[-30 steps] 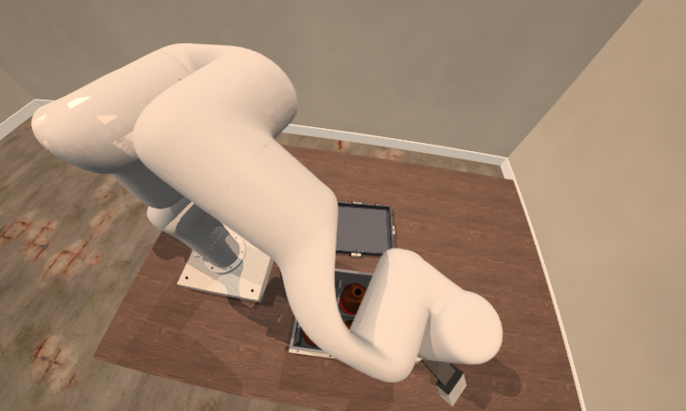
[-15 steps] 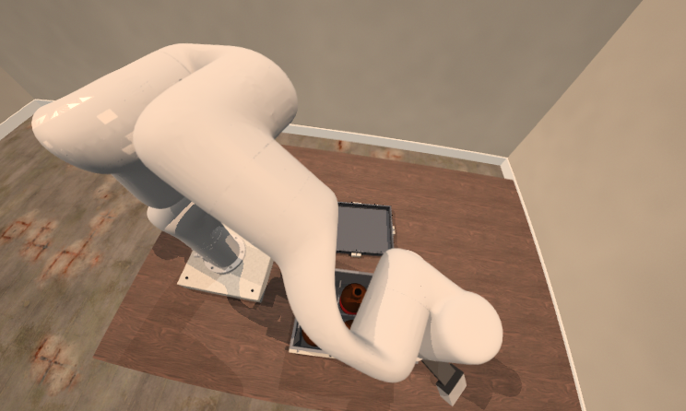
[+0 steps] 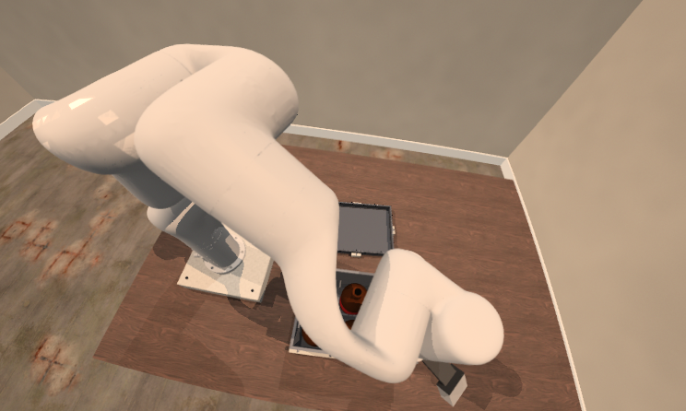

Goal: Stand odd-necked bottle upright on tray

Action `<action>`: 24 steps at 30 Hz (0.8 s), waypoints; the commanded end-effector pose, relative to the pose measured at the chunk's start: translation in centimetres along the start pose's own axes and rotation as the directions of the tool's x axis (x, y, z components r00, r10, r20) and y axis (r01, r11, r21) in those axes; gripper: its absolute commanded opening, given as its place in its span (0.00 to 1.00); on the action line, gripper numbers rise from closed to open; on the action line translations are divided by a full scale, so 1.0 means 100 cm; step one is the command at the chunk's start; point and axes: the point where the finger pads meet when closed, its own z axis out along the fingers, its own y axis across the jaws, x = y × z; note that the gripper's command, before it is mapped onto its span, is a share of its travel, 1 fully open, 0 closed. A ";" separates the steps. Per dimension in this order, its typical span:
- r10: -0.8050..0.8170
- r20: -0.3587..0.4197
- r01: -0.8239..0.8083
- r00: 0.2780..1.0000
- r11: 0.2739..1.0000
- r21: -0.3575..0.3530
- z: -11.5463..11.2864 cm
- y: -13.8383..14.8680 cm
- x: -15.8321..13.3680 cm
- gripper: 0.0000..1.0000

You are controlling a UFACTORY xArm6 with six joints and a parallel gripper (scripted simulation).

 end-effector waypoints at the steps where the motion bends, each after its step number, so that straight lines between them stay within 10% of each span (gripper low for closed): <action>1: 0.000 -0.004 0.000 1.000 1.000 0.002 -0.002 -0.001 0.001 0.65; 24: 0.000 -0.004 0.000 1.000 1.000 0.002 0.002 -0.001 0.001 0.65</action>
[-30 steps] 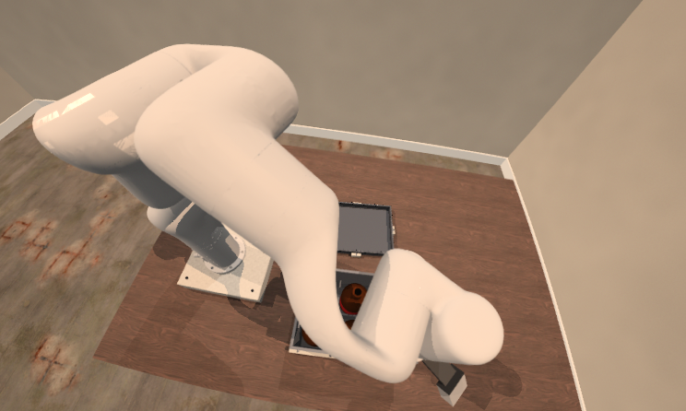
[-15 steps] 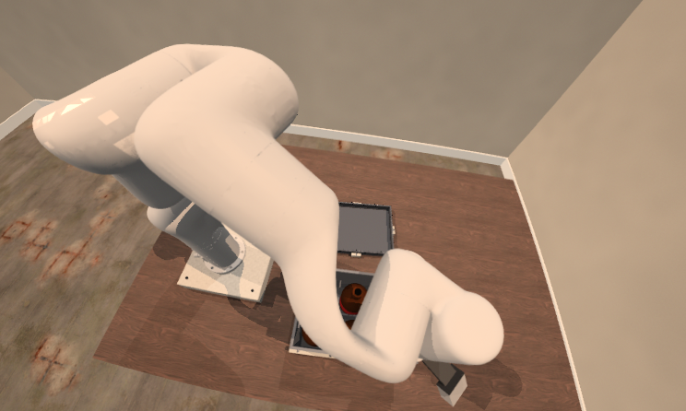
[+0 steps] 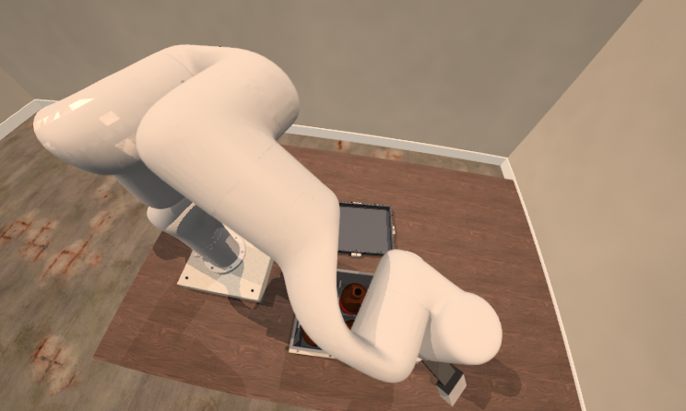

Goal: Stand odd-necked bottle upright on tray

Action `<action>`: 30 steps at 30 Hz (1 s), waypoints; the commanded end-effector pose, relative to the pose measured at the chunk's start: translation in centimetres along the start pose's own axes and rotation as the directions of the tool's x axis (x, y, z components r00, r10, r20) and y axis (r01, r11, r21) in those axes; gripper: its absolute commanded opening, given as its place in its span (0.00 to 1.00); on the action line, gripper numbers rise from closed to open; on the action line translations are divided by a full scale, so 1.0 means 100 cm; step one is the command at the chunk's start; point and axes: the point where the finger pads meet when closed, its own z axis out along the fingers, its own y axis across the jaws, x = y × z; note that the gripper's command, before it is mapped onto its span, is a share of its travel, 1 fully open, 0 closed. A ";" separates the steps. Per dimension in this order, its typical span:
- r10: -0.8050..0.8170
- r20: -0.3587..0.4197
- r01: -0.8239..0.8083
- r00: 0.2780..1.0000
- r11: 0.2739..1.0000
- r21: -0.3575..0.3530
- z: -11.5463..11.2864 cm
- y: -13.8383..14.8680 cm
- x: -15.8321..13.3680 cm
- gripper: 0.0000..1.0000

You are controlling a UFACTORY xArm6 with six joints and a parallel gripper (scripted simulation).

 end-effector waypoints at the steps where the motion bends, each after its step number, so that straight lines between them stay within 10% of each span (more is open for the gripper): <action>1: 0.000 -0.004 0.000 1.000 1.000 0.002 0.000 -0.001 0.001 0.65; 30: 0.000 -0.004 0.000 1.000 1.000 0.002 0.028 -0.001 0.001 0.65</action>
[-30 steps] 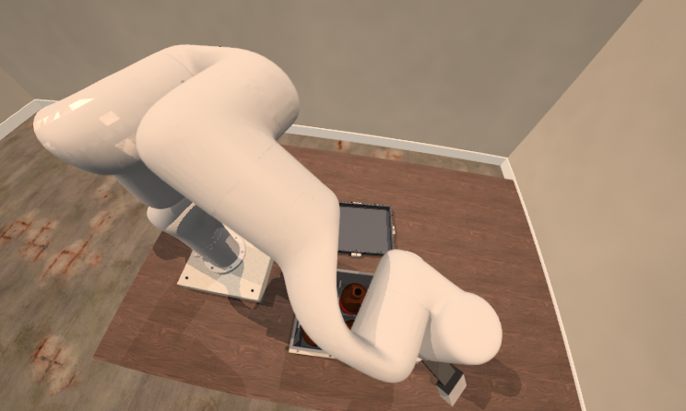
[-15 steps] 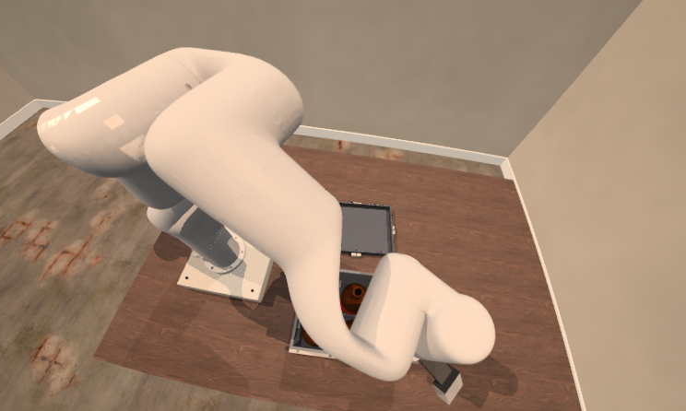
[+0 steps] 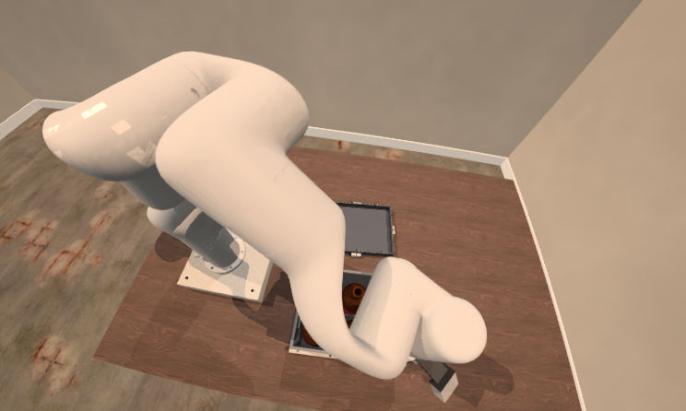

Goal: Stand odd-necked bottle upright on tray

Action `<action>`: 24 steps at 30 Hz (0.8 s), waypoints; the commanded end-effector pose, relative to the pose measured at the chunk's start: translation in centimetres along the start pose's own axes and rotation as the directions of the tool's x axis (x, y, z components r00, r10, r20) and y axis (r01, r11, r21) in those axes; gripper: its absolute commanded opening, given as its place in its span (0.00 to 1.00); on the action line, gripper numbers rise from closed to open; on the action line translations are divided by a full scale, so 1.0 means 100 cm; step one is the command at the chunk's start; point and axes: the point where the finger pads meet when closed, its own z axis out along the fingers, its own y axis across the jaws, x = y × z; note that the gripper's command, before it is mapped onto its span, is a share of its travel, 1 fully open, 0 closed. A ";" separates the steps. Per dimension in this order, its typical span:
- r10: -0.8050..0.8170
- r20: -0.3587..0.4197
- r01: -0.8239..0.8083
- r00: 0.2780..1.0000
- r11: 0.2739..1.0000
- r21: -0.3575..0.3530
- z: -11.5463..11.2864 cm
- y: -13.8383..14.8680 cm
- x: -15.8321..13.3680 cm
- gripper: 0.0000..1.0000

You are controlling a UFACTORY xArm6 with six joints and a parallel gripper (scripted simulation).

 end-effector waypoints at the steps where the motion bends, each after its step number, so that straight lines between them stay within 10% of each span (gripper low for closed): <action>1: 0.000 -0.005 0.000 1.000 1.000 0.002 0.001 -0.001 0.001 0.65; 24: 0.000 -0.005 0.000 1.000 1.000 0.002 0.008 -0.001 0.001 0.65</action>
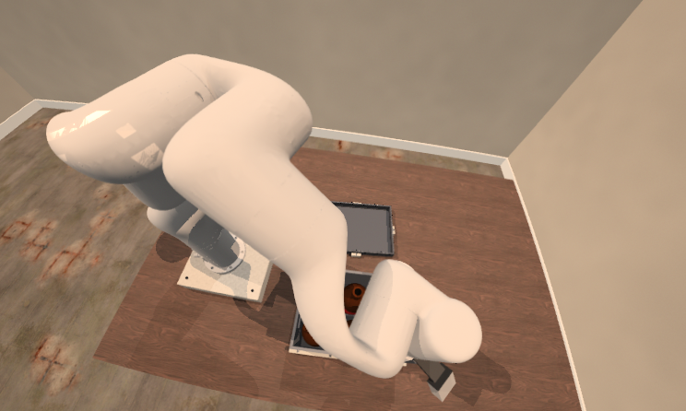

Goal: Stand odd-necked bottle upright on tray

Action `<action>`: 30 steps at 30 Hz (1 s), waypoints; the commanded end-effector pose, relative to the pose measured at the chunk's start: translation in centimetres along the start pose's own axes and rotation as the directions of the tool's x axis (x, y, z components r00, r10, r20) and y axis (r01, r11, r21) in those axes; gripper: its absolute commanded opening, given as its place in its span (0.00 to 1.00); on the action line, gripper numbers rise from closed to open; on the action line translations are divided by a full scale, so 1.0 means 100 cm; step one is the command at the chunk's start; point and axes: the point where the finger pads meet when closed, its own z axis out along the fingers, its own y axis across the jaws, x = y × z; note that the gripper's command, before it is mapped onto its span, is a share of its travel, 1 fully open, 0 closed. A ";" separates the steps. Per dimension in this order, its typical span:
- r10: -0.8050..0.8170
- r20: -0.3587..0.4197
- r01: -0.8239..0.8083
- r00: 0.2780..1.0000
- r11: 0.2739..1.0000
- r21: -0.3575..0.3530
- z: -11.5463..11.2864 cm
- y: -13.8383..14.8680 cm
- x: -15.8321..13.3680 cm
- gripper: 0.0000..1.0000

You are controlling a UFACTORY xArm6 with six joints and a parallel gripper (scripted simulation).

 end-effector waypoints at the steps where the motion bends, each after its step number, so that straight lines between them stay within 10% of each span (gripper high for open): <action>1: 0.000 -0.004 0.000 1.000 1.000 0.002 -0.002 -0.001 0.001 0.65; 8: 0.000 -0.004 0.000 1.000 1.000 0.002 -0.002 -0.001 0.001 0.65; 9: 0.000 -0.004 0.000 1.000 1.000 0.002 -0.002 -0.001 0.001 0.00; 30: 0.000 -0.004 0.000 1.000 1.000 0.002 -0.002 -0.001 0.001 0.00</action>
